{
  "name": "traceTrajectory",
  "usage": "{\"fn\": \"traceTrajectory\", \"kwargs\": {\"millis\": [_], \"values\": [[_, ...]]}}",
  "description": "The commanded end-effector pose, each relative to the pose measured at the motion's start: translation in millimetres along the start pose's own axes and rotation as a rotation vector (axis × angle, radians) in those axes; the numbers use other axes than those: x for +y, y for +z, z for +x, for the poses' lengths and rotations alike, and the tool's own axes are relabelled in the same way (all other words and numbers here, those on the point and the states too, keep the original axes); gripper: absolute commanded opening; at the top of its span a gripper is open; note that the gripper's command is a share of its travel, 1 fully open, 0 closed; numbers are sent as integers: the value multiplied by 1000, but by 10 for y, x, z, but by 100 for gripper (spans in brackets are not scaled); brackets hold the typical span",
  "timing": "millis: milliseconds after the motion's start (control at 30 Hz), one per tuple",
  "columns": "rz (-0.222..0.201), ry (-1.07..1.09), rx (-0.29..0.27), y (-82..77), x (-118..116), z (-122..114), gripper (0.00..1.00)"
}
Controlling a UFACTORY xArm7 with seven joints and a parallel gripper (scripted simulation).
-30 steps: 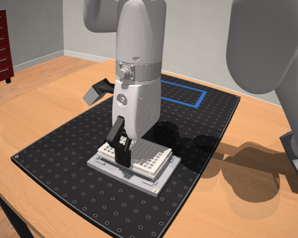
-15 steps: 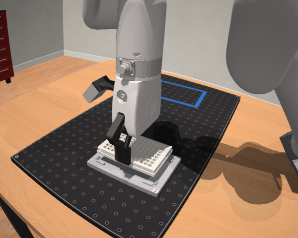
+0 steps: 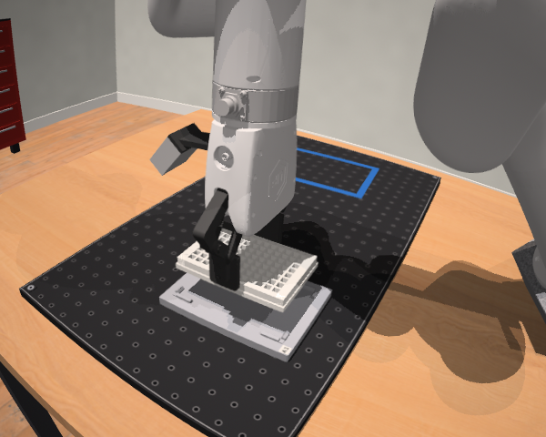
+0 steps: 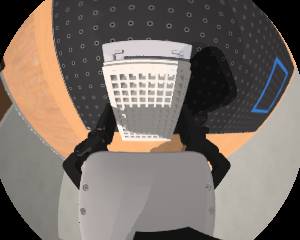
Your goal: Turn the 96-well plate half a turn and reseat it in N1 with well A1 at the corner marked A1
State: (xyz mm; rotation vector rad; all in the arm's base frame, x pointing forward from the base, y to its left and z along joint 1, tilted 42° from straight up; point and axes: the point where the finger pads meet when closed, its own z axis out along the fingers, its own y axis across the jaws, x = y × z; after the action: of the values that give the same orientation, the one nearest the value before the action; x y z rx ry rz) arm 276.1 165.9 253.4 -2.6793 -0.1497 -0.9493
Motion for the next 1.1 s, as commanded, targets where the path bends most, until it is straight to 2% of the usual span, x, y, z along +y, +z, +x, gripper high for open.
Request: {"fn": "traceTrajectory", "kwargs": {"millis": [0, 800, 1067], "values": [[1, 0, 1, -65, -1, 6, 0], [1, 0, 1, -432, -2, 6, 0], [1, 0, 1, -432, -1, 6, 0]]}}
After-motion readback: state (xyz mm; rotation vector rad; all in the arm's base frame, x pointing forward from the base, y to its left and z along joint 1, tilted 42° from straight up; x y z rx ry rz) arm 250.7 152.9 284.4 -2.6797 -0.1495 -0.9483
